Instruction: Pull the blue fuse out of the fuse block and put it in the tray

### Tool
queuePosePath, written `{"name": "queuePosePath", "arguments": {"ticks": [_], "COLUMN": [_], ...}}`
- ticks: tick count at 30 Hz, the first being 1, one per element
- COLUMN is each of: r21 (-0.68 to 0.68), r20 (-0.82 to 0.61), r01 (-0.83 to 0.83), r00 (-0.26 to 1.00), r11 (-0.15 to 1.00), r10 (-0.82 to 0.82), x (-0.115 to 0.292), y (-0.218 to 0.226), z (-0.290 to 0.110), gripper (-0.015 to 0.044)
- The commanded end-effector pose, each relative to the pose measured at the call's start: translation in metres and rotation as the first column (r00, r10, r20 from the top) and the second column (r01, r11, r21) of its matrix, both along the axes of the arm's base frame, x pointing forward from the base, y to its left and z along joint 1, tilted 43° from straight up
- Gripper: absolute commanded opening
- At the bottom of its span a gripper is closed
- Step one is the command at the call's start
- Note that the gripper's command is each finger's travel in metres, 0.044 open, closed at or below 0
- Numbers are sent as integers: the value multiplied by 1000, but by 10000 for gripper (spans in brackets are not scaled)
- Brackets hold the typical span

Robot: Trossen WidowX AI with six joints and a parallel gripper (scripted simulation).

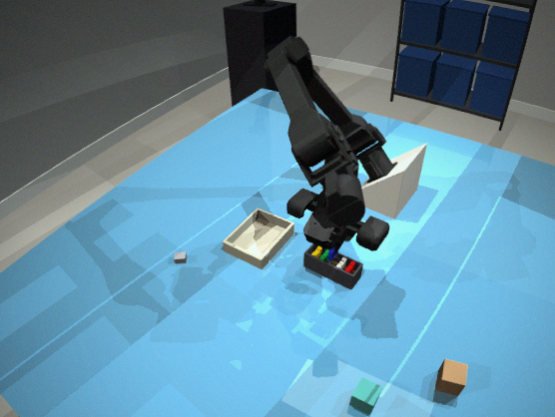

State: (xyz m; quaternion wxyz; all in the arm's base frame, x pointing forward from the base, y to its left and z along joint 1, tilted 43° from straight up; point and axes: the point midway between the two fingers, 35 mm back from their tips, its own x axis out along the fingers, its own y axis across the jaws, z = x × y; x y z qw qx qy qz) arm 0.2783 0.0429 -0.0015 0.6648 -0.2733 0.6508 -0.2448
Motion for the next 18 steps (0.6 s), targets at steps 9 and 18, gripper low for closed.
{"name": "queuePosePath", "arguments": {"ticks": [9,18], "r21": [3,4], "r20": [1,1], "r01": [1,1], "r00": [1000,1000], "r11": [1000,1000], "r10": [-1,-1], "x": [-1,-1], "y": [5,10], "z": [5,10], "gripper": [0,0]}}
